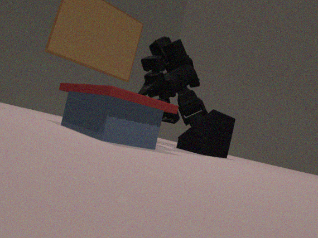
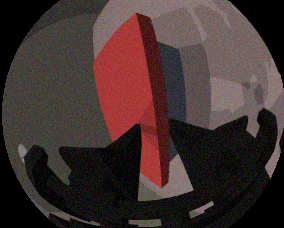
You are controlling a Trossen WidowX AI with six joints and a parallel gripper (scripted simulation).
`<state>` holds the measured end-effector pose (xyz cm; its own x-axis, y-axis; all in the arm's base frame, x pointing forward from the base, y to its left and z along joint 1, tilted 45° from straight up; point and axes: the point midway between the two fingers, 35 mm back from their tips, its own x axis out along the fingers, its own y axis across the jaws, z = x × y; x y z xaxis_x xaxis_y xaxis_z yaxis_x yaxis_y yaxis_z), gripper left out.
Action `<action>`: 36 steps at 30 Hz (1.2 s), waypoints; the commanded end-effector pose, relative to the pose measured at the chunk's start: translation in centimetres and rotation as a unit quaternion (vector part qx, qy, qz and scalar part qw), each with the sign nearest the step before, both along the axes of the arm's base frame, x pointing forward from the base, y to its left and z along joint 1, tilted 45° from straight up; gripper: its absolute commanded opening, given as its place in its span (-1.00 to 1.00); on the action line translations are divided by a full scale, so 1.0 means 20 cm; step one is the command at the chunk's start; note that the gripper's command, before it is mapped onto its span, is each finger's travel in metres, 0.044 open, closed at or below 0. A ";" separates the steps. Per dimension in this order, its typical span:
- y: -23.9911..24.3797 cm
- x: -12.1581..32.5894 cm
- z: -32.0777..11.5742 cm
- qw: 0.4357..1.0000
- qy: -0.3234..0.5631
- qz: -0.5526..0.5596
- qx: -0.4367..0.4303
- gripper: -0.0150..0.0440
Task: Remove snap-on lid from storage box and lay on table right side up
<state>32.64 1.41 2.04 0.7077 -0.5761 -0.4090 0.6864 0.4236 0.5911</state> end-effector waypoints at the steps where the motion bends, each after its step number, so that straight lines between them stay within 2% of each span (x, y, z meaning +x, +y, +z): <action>1: 0.01 0.00 0.01 1.000 -0.004 0.000 0.000 -0.49; 36: 0.04 0.00 0.04 1.000 -0.004 0.000 0.000 -0.49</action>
